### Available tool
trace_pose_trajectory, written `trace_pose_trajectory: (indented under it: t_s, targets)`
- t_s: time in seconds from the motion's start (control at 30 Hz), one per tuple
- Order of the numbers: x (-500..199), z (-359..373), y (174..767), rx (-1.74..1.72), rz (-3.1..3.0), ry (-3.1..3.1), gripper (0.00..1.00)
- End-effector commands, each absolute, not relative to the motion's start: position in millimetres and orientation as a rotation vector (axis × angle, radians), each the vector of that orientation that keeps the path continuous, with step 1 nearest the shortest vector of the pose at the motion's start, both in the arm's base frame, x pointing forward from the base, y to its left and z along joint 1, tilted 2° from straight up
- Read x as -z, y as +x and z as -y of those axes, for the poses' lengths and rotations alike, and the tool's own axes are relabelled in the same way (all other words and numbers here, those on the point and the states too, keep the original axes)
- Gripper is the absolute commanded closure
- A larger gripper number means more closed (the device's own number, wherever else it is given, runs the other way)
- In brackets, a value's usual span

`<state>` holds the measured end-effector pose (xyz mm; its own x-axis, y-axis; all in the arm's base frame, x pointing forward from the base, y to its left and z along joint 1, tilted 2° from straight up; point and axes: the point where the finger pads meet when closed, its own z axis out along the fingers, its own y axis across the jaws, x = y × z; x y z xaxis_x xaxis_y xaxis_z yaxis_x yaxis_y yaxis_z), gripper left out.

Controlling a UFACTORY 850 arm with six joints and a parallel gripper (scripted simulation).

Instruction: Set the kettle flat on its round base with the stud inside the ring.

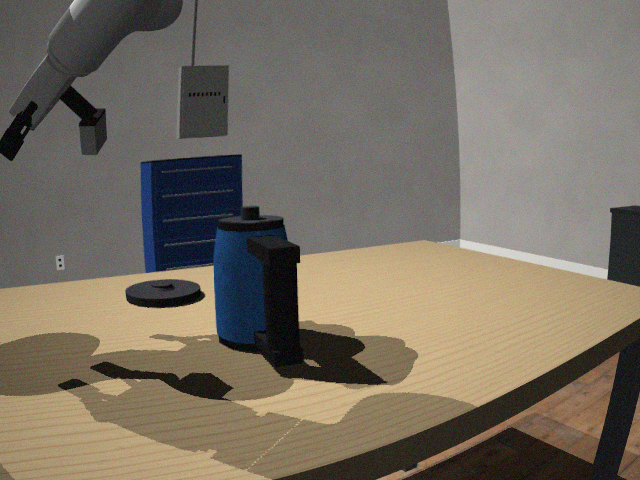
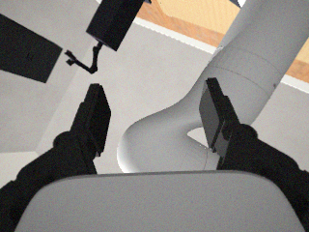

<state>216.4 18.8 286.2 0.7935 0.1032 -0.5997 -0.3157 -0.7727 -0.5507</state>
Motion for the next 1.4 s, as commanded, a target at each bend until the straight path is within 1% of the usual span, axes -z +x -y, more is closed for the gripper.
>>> trace_pose_trajectory:
  t_s: [0.0, 0.67, 1.37]
  targets:
    - [-283, -19, 214, -0.876, -0.283, -2.41, 0.19]
    - [-276, -16, 211, -0.895, -0.705, -2.628, 0.19]
    - [-272, -12, 218, -0.713, -1.267, -2.739, 0.19]
